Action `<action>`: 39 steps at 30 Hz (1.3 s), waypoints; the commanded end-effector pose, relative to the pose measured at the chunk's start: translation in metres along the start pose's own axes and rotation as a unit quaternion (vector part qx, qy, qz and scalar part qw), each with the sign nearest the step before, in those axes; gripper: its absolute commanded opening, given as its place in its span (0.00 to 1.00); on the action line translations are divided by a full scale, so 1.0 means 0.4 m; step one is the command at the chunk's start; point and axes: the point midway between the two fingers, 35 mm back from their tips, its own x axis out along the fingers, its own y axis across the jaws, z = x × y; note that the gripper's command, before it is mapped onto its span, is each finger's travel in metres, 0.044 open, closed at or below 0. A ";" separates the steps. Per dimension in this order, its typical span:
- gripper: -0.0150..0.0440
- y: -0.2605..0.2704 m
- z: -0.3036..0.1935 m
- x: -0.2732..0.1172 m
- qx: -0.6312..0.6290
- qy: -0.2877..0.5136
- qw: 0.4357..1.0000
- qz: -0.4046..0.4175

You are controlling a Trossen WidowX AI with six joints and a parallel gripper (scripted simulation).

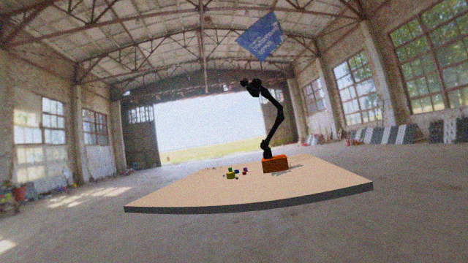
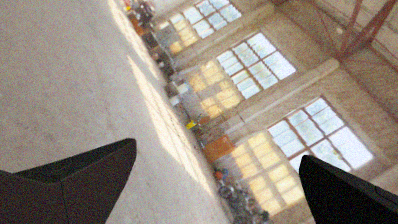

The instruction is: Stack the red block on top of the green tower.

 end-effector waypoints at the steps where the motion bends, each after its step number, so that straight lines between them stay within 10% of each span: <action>1: 0.98 0.000 -0.003 0.001 0.002 0.001 1.000 0.000; 18: 1.00 0.055 -0.530 0.130 0.376 0.217 0.900 -0.035; 39: 1.00 0.561 -1.121 -0.044 0.658 0.571 0.468 -0.151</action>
